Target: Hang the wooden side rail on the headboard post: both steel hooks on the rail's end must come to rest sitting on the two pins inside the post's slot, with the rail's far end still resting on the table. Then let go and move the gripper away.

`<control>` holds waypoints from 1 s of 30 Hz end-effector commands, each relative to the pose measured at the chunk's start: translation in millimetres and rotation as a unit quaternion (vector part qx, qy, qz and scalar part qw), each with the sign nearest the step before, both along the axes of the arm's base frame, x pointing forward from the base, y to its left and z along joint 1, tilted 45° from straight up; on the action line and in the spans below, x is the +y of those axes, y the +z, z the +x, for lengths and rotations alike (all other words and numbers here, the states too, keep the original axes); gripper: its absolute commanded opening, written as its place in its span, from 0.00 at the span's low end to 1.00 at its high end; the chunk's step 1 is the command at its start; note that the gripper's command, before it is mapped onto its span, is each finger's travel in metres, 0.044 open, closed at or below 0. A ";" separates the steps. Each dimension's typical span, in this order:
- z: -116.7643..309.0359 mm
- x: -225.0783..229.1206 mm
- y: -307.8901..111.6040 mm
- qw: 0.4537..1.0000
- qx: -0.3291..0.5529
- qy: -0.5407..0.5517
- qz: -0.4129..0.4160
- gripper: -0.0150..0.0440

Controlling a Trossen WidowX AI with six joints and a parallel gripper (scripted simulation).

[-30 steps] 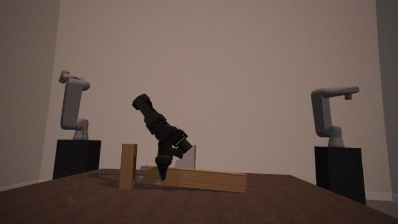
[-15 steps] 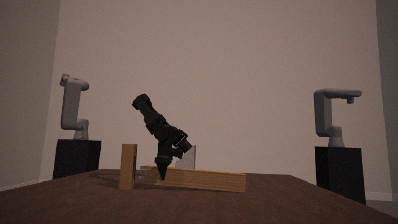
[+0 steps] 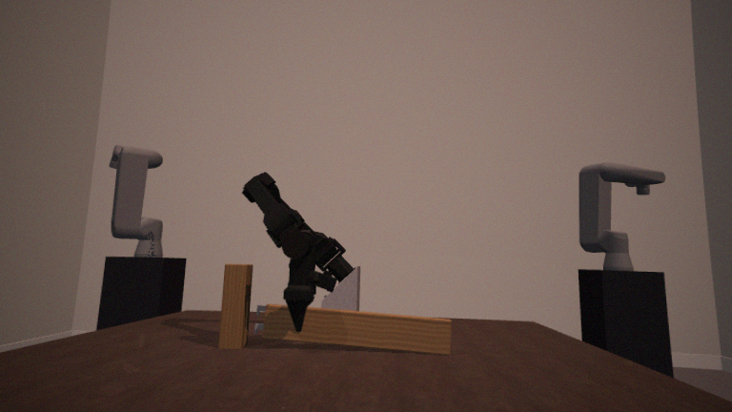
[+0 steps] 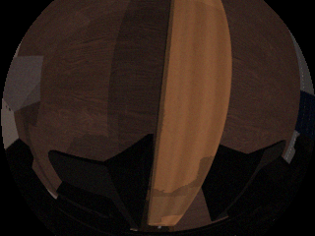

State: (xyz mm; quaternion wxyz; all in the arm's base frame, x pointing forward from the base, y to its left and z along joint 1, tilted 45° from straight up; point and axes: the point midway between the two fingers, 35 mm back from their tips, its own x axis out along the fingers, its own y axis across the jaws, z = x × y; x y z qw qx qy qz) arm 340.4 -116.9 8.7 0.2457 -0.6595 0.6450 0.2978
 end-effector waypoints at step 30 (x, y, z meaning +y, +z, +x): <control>1.7 -0.1 5.0 1.000 0.000 0.006 -0.001 0.25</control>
